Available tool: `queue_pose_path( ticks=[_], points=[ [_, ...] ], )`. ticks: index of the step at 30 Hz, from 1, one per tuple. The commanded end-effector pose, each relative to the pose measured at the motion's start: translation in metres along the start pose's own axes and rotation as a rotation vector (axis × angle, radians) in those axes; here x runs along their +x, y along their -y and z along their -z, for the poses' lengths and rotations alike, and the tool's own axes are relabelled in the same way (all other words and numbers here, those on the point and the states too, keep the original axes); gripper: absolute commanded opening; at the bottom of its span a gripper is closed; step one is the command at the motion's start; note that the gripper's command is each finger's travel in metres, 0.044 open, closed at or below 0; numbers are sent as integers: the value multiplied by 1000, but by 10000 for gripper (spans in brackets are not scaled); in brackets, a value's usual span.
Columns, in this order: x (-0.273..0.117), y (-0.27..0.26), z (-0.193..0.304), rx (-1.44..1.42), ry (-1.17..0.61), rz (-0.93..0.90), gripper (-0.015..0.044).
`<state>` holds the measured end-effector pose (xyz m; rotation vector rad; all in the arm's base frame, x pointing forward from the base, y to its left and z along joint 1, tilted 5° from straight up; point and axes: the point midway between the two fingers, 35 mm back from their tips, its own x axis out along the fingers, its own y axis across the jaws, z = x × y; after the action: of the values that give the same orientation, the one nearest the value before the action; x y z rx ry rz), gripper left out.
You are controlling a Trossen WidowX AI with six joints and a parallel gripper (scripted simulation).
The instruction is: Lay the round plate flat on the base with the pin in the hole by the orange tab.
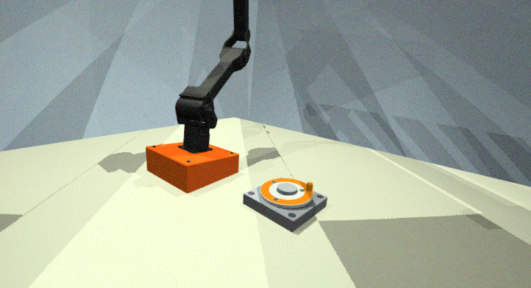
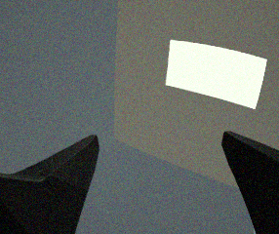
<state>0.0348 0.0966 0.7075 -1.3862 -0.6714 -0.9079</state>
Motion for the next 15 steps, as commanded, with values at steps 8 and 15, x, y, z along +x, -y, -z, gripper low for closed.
queue_pose_path(
  ticks=[8,15],
  points=[
    [21,-51,118,259,-230,-127,190],
    [27,-159,200,575,-425,-380,6]
  ],
)
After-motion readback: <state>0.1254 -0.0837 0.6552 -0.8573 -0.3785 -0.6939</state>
